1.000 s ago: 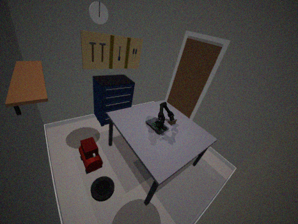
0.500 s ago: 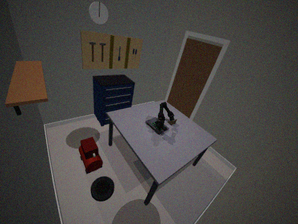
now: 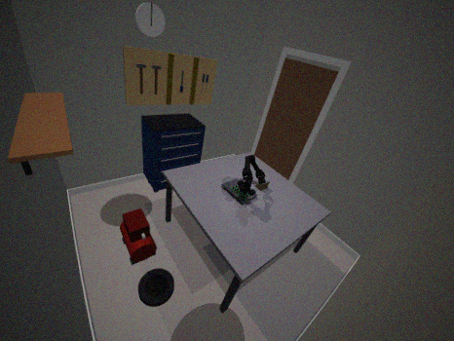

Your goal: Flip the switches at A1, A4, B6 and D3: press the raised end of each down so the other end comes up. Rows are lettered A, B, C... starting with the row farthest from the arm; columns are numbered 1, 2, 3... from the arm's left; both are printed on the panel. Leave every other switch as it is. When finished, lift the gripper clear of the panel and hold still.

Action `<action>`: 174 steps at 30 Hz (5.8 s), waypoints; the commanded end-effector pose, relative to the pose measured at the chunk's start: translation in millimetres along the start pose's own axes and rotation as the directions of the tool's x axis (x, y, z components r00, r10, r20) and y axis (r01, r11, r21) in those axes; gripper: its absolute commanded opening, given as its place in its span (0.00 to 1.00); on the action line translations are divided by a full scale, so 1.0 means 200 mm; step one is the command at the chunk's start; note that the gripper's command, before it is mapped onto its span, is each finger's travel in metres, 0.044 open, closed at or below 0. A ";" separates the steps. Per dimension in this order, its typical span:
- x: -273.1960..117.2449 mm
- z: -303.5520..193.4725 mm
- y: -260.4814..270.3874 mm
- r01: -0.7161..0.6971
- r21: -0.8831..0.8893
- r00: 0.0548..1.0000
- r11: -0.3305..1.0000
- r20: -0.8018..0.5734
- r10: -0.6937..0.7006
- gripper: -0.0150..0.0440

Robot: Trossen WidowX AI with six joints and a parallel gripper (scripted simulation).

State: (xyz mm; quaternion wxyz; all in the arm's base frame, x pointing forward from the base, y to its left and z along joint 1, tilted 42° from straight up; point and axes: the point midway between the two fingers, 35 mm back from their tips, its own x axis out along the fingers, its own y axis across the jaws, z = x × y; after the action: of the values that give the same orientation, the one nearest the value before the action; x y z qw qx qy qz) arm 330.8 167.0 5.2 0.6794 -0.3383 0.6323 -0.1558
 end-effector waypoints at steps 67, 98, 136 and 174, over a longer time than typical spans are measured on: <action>0.19 -0.10 -0.47 0.001 0.004 0.999 1.000 0.036 -0.001 0.25; 0.20 -0.10 -0.47 0.001 0.004 0.999 1.000 0.036 -0.001 0.25; -0.11 -0.12 -0.52 -0.001 0.003 1.000 1.000 0.009 0.001 0.25; 0.17 -0.30 -0.79 0.004 0.003 0.999 1.000 0.034 -0.004 0.25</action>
State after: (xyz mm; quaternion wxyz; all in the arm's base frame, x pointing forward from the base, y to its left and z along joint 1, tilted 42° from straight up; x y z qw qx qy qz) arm 311.3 21.1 89.8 0.6931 -0.3382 0.6185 -0.1507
